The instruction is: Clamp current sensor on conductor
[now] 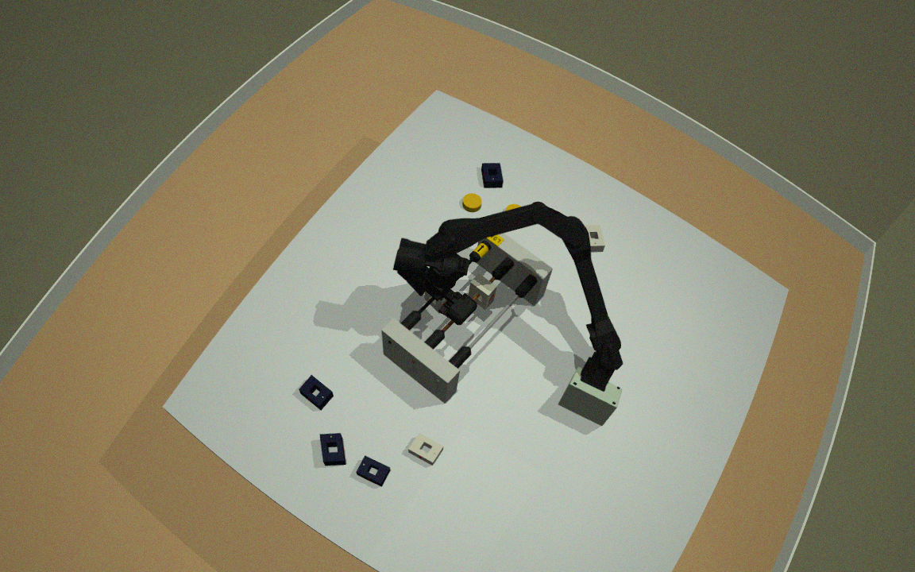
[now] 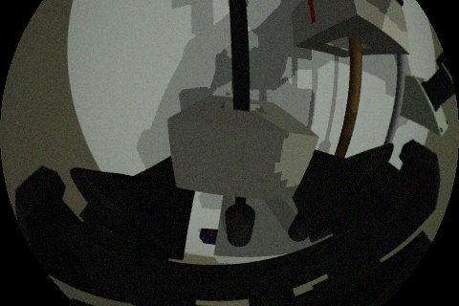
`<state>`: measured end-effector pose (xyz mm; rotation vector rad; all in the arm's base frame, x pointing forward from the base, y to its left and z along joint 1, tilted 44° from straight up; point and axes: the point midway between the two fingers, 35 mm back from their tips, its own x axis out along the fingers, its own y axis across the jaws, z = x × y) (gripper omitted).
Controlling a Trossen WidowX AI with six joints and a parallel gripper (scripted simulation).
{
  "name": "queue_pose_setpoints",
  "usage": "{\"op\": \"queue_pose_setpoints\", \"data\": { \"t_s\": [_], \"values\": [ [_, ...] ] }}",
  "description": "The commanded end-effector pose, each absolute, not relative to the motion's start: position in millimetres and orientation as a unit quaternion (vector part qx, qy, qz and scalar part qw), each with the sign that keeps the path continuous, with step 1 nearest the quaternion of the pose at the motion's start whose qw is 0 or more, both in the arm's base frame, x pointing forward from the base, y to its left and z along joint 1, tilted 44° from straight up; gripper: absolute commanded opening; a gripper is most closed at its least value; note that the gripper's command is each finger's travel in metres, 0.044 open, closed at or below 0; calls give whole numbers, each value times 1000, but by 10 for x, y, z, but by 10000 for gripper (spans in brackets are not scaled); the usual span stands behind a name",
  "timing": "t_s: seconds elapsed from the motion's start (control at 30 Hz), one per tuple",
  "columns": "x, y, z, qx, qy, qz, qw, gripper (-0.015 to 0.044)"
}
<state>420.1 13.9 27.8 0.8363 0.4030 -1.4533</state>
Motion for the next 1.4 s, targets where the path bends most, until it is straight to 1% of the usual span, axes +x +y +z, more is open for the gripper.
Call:
{"op": "queue_pose_setpoints", "data": {
  "t_s": [0.0, 0.87, 1.07, 1.1, 1.37],
  "values": [
    [4200, 139, 279, 368, 178, -640, 651, 272],
    [4200, 139, 279, 368, 178, -640, 651, 272],
    [4200, 139, 279, 368, 178, -640, 651, 430],
    [4200, 139, 279, 368, 178, -640, 651, 440],
    [4200, 139, 279, 368, 178, -640, 651, 440]
  ]
}}
